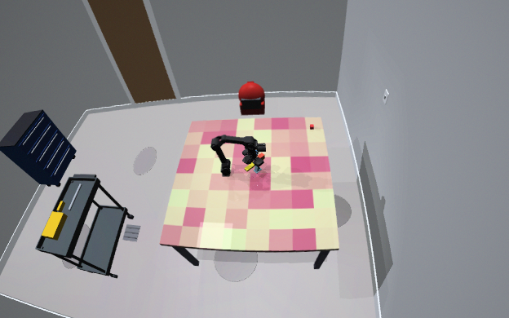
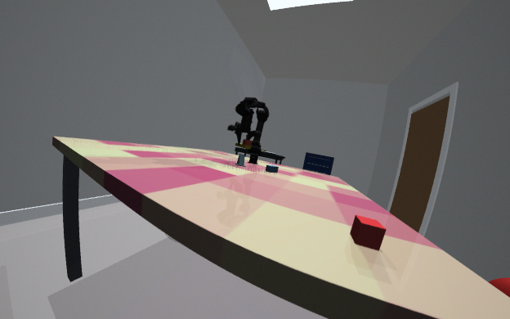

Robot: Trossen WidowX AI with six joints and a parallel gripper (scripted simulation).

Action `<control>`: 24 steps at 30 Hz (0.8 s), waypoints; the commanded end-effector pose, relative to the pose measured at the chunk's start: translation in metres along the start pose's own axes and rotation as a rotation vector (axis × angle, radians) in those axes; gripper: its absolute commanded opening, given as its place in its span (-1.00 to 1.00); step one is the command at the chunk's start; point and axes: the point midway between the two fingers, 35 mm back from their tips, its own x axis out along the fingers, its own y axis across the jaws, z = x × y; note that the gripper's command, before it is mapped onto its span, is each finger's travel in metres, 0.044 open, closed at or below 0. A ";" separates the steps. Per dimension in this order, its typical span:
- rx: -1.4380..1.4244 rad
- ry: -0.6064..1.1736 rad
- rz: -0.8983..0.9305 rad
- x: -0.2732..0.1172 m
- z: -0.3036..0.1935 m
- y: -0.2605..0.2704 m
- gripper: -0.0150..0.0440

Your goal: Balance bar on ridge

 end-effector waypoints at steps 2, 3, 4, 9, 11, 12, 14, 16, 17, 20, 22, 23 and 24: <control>0.004 0.001 -0.004 0.008 0.000 -0.001 -0.49; 0.004 0.001 -0.004 0.010 0.000 -0.001 -0.49; 0.004 0.001 -0.004 0.012 0.000 -0.001 -0.49; 0.004 0.001 -0.004 0.020 0.000 -0.001 -0.49; 0.004 0.001 -0.004 0.023 0.000 -0.001 -0.49; 0.004 0.001 -0.004 0.025 0.000 -0.001 -0.49; 0.004 0.001 -0.004 0.028 0.001 -0.001 -0.49; 0.005 0.001 -0.004 0.031 0.001 -0.002 -0.49; 0.005 0.001 -0.004 0.032 0.001 -0.002 -0.49; 0.005 0.001 -0.004 0.032 0.001 -0.002 -0.49; 0.005 0.001 -0.004 0.032 0.001 -0.002 -0.49; 0.005 0.001 -0.004 0.032 0.001 -0.002 -0.49; 0.005 0.001 -0.004 0.032 0.001 -0.002 -0.49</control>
